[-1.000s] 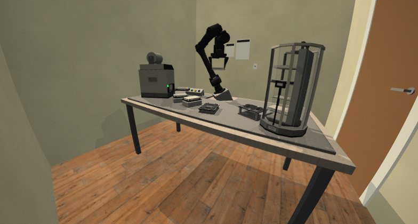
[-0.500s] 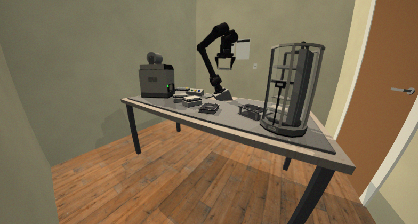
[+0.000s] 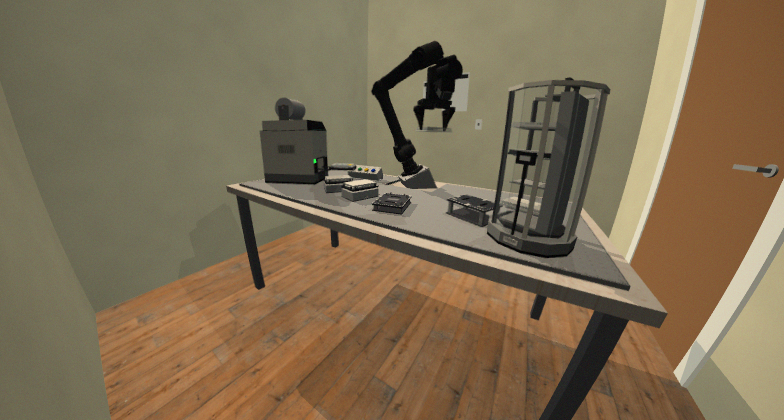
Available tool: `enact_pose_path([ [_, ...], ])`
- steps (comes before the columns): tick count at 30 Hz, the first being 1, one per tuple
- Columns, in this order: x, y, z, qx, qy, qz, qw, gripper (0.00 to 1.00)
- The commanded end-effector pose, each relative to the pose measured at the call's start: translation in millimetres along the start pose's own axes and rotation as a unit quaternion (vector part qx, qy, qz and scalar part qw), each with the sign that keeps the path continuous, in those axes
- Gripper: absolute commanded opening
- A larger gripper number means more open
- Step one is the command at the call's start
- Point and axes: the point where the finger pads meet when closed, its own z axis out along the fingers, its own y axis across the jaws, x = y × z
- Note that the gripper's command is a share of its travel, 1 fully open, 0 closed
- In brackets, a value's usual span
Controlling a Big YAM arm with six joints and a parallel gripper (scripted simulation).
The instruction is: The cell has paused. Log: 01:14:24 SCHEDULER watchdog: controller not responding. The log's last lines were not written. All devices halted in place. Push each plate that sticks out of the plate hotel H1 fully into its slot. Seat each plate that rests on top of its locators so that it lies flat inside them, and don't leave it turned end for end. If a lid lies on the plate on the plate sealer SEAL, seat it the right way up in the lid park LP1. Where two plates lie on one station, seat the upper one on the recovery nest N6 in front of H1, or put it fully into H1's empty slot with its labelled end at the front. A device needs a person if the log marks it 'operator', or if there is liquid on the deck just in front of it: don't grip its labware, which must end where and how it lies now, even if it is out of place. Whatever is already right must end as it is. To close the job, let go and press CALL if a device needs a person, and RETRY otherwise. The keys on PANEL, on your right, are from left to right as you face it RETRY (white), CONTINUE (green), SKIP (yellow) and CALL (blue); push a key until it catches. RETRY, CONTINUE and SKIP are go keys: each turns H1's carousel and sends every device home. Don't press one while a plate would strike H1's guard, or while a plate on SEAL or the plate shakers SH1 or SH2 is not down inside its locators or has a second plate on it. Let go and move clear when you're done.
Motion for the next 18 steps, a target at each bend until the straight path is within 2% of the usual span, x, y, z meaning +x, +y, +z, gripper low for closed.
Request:
enact_pose_path([
  [1, -15, 14, -19.5, -0.005, -0.016, -0.071, 0.997, 0.82],
  [18, -29, 63, -19.6, -0.006, -0.016, -0.067, 0.998, 0.82],
])
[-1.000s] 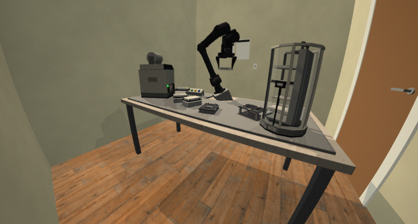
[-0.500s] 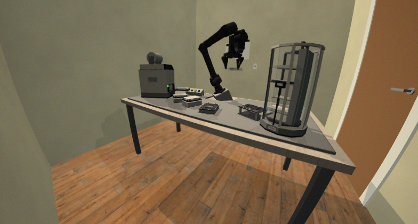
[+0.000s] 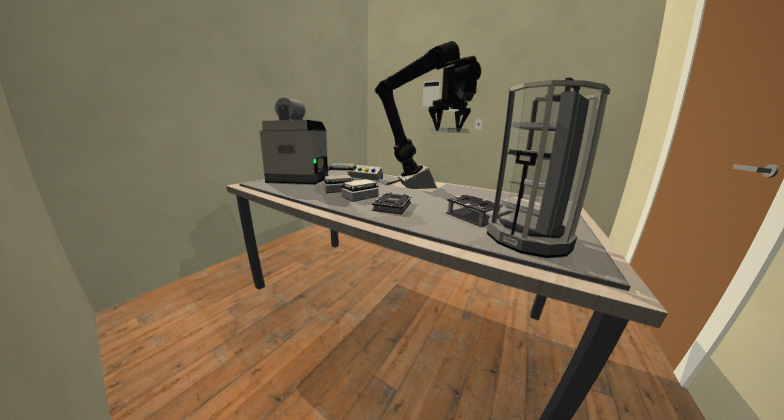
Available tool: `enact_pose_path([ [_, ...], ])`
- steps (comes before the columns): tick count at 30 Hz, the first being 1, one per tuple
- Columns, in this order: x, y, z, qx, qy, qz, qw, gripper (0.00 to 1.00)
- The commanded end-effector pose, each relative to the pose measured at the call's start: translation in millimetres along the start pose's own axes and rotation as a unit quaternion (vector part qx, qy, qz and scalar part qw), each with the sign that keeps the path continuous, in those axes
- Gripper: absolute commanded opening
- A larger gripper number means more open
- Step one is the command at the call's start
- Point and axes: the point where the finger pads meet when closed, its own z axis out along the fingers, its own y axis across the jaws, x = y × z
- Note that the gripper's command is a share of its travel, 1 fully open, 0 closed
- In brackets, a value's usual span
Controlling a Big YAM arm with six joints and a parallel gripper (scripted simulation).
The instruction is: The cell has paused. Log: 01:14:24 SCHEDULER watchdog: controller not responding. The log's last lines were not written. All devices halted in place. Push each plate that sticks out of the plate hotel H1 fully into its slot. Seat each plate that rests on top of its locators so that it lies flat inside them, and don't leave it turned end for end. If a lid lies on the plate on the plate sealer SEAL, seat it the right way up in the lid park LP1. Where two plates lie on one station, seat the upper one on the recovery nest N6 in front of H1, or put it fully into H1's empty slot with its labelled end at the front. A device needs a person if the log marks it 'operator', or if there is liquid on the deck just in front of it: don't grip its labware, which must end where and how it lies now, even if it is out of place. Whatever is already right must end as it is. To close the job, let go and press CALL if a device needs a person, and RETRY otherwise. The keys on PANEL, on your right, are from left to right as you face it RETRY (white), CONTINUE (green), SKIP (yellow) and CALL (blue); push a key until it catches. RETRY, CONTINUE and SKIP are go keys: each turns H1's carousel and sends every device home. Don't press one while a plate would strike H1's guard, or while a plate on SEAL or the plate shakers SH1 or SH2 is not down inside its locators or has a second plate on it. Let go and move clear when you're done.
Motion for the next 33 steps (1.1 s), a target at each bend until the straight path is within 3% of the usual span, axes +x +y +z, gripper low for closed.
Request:
enact_pose_path([
  [1, -16, 14, -19.7, -0.003, -0.017, 0.005, 1.000, 0.82],
  [33, -58, 102, -19.6, -0.007, -0.021, 0.006, 1.000, 0.82],
])
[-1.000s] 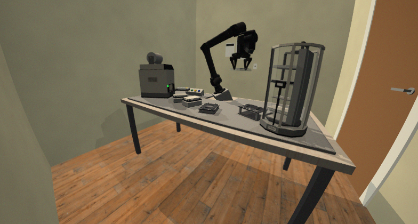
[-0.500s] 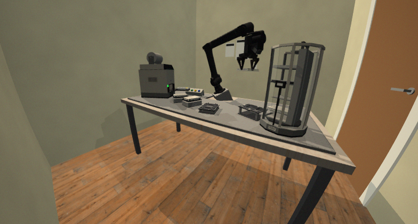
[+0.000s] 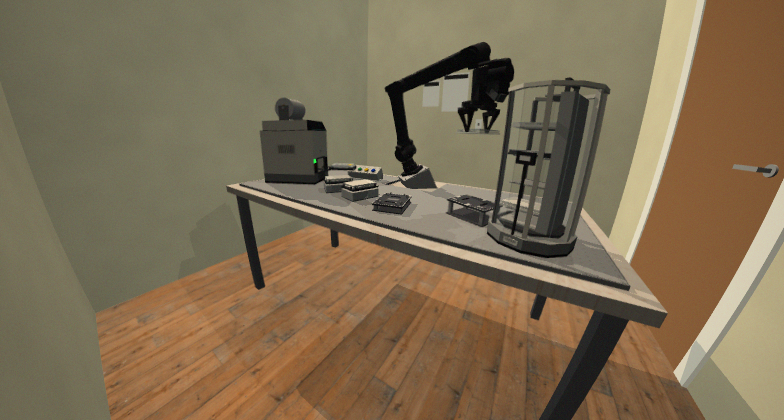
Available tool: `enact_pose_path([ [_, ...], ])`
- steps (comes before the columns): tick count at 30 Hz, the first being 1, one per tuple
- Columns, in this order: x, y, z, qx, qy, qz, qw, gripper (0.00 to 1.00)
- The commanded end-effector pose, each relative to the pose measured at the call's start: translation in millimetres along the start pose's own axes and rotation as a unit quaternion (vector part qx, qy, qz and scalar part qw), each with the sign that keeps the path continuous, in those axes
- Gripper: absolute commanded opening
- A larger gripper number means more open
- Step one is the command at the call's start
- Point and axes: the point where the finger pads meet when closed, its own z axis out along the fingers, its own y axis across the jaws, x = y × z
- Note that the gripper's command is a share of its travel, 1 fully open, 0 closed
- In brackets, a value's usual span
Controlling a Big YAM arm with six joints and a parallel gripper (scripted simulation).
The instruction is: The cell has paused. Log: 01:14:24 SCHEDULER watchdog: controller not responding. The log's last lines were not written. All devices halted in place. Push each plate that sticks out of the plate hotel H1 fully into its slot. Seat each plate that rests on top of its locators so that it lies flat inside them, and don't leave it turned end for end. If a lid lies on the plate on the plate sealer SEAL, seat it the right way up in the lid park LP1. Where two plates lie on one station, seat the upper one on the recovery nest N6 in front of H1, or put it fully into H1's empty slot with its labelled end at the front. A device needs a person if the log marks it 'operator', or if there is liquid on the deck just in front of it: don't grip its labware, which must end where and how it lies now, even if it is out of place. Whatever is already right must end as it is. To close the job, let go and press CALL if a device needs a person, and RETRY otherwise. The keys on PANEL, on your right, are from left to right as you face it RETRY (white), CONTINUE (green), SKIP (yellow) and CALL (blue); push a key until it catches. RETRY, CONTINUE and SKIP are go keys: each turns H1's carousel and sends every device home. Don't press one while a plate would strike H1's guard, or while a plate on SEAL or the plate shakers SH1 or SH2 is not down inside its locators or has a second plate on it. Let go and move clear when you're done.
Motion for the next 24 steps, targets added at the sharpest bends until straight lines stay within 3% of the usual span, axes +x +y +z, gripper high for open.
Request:
enact_pose_path([
  [1, -14, 17, -18.9, -0.005, -0.015, 0.004, 1.000, 0.82],
  [5, -19, 29, -18.8, -0.004, -0.015, -0.019, 1.000, 0.82],
  [18, -22, 18, -13.4, -0.003, -0.011, -0.138, 0.990, 0.82],
  [24, -22, 18, -13.4, -0.003, -0.011, -0.141, 0.990, 0.82],
])
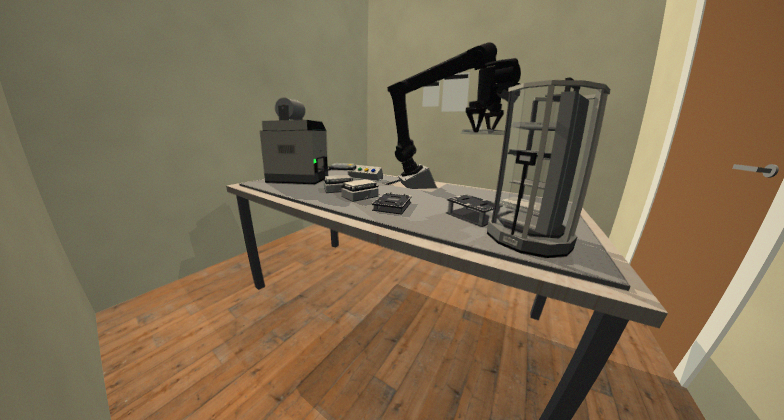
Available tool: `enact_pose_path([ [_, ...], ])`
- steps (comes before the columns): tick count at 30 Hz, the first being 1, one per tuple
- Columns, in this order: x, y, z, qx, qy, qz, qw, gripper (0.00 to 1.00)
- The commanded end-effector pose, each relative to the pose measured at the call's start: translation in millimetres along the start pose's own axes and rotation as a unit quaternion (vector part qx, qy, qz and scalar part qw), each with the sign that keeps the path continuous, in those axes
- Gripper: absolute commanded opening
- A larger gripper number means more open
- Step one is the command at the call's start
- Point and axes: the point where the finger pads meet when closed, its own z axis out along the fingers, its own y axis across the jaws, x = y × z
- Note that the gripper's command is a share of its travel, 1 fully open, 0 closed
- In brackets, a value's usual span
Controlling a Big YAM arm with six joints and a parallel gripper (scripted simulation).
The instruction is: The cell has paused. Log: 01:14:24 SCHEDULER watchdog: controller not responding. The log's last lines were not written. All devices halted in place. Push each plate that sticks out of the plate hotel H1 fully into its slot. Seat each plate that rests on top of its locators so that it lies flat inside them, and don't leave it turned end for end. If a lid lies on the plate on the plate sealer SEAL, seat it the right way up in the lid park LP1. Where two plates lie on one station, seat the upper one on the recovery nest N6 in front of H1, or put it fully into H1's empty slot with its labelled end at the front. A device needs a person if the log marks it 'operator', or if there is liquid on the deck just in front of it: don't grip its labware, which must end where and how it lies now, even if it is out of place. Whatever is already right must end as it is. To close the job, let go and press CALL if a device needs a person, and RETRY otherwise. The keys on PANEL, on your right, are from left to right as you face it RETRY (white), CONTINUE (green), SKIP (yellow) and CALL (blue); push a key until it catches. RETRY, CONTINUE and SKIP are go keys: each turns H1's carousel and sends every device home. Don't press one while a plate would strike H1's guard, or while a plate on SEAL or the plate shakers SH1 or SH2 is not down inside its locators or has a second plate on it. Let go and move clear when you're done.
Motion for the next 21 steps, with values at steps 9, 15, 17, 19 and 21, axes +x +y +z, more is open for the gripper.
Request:
enact_pose_path([
  [9, -10.9, -3.6, -13.8, -0.003, -0.007, -0.004, 1.000, 0.82],
  [15, -10.9, -3.6, -13.8, -0.003, -0.007, -0.004, 1.000, 0.82],
  [17, -10.9, -3.6, -13.8, -0.003, -0.007, -0.004, 1.000, 0.82],
  [19, -10.9, -3.6, -13.8, -0.003, -0.007, -0.004, 1.000, 0.82],
  [21, -10.9, -3.6, -13.8, -0.003, -0.007, -0.004, 1.000, 0.82],
])
